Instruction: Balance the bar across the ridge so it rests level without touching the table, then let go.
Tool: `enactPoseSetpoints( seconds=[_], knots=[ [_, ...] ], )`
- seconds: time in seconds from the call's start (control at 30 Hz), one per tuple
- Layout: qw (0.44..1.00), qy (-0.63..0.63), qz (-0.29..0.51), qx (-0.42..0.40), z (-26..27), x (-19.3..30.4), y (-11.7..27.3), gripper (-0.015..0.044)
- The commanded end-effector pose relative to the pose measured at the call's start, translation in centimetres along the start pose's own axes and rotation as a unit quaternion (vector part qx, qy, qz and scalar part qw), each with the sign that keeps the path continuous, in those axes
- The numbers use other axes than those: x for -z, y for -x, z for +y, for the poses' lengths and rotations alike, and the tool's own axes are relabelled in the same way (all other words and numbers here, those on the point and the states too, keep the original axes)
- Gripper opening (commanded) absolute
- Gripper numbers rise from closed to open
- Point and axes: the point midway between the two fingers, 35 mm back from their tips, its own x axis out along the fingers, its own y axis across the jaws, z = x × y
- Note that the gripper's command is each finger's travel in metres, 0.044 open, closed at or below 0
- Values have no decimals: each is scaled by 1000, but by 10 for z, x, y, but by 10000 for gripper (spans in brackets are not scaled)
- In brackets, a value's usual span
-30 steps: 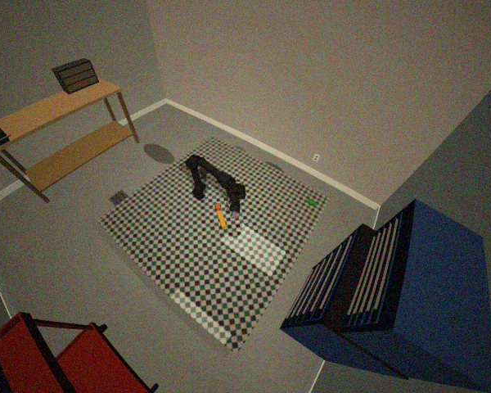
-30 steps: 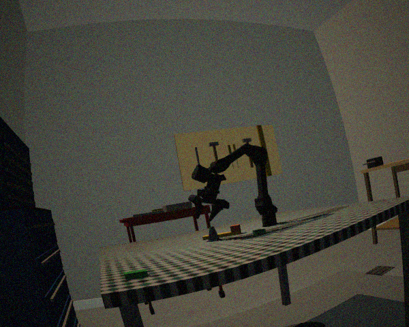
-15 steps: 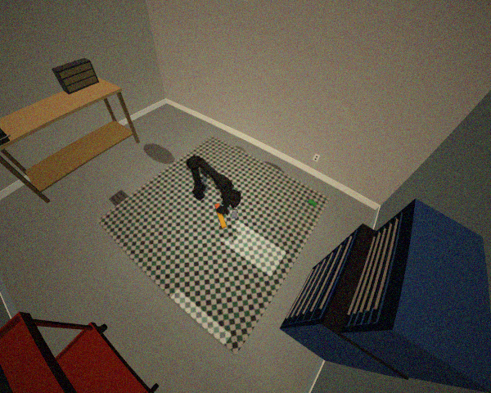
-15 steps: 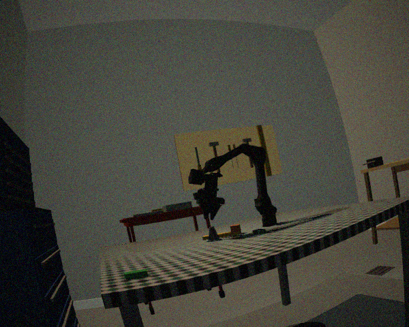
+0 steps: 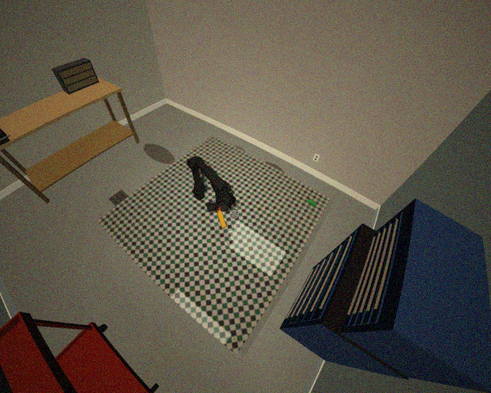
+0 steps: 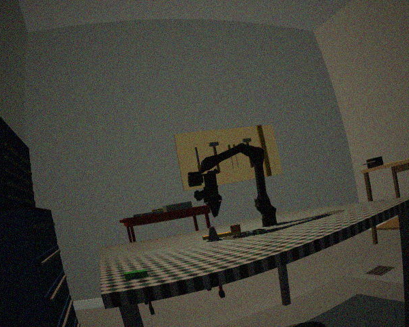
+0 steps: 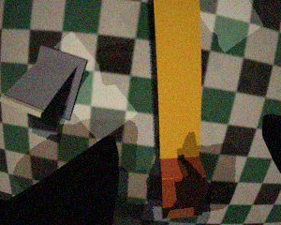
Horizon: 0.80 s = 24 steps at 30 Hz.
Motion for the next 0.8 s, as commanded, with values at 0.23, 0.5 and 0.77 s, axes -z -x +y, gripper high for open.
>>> enactPoseSetpoints(
  seconds=[0.23,0.5,0.77],
  knots=[
    [999,-44,18,3,-5,2,-5,315],
    [999,-44,18,3,-5,3,-56,315],
    [999,-44,18,3,-6,5,-72,315]
  ],
)
